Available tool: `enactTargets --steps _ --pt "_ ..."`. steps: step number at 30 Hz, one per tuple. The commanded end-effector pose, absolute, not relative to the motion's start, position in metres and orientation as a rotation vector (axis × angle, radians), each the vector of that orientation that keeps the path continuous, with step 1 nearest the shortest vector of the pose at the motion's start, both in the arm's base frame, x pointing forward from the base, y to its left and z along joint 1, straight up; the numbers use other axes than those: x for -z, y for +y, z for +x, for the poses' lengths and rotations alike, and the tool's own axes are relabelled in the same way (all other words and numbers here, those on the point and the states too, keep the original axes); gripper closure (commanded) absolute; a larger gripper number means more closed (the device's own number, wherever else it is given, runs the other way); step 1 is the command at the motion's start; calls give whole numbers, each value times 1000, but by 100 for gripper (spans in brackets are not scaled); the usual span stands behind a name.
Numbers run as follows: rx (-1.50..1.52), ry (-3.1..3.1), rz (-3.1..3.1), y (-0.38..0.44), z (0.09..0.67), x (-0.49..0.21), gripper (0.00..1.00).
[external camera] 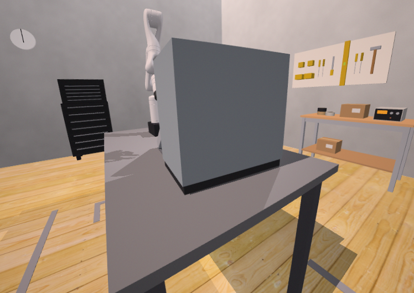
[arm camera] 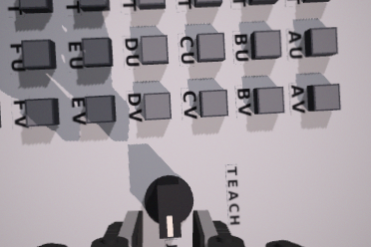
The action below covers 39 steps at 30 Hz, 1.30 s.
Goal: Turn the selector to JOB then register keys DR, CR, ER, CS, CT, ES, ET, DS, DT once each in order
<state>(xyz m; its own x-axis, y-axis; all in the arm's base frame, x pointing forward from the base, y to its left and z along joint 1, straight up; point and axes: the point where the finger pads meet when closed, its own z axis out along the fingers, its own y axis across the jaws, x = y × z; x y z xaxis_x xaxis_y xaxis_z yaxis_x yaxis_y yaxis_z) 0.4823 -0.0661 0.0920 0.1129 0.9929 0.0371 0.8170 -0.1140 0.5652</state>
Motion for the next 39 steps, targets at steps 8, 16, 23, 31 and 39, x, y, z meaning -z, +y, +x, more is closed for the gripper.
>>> enactTargets --steps 8,16,23,31,39 --pt "-587 1757 1991 -66 483 -93 90" --pt "-587 1757 1991 -66 483 -93 90" --pt "-587 1757 1991 -66 483 -93 90" --pt "-587 1757 1991 -66 483 -93 90" --pt "-585 1761 1986 -48 482 -90 90"
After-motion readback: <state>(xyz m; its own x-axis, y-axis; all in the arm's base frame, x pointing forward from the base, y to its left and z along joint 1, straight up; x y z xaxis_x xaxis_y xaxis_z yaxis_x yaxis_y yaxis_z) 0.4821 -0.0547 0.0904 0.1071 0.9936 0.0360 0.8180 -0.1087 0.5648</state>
